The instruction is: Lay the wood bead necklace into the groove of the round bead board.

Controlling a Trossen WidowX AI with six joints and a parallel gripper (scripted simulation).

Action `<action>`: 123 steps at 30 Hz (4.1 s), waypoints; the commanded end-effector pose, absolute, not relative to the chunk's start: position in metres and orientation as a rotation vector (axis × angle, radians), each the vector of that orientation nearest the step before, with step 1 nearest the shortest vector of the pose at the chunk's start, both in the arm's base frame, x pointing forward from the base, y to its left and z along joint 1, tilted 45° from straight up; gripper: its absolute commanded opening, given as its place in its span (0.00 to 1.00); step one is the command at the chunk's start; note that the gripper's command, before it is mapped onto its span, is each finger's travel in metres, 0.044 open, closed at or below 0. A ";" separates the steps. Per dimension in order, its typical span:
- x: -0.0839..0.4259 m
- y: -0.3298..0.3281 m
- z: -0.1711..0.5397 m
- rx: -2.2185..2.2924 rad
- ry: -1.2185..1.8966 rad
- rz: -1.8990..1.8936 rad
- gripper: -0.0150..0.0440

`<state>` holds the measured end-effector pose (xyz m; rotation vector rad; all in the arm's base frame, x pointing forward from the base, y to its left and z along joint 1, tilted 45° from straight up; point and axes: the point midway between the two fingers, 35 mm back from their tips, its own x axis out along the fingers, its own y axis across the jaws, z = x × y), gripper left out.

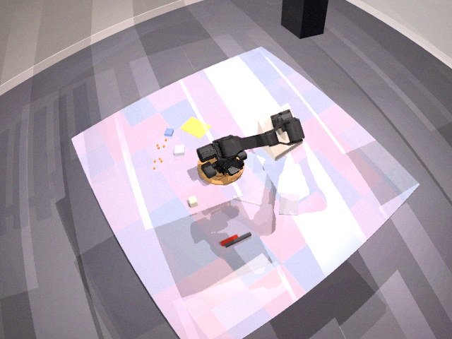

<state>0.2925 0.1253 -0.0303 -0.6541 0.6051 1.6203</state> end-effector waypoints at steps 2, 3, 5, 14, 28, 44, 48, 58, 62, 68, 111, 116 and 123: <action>0.293 0.125 -0.030 -0.655 0.604 1.620 0.25; 0.293 0.125 -0.030 -0.655 0.604 1.620 0.25; 0.293 0.125 -0.030 -0.655 0.604 1.620 0.25; 0.293 0.125 -0.030 -0.655 0.604 1.620 0.25; 0.293 0.122 -0.025 -0.644 0.609 1.623 0.25; 0.299 0.133 -0.024 -0.644 0.609 1.623 0.25; 0.298 0.134 -0.025 -0.644 0.609 1.623 0.25; 0.300 0.132 -0.023 -0.653 0.605 1.619 0.65; 0.300 0.132 -0.023 -0.653 0.605 1.619 0.83; 0.299 0.129 -0.020 -0.645 0.609 1.623 1.00; 0.303 0.103 -0.010 -0.665 0.589 1.619 0.46; 0.302 0.106 -0.013 -0.664 0.590 1.620 0.46; 0.300 0.114 -0.020 -0.661 0.592 1.624 0.46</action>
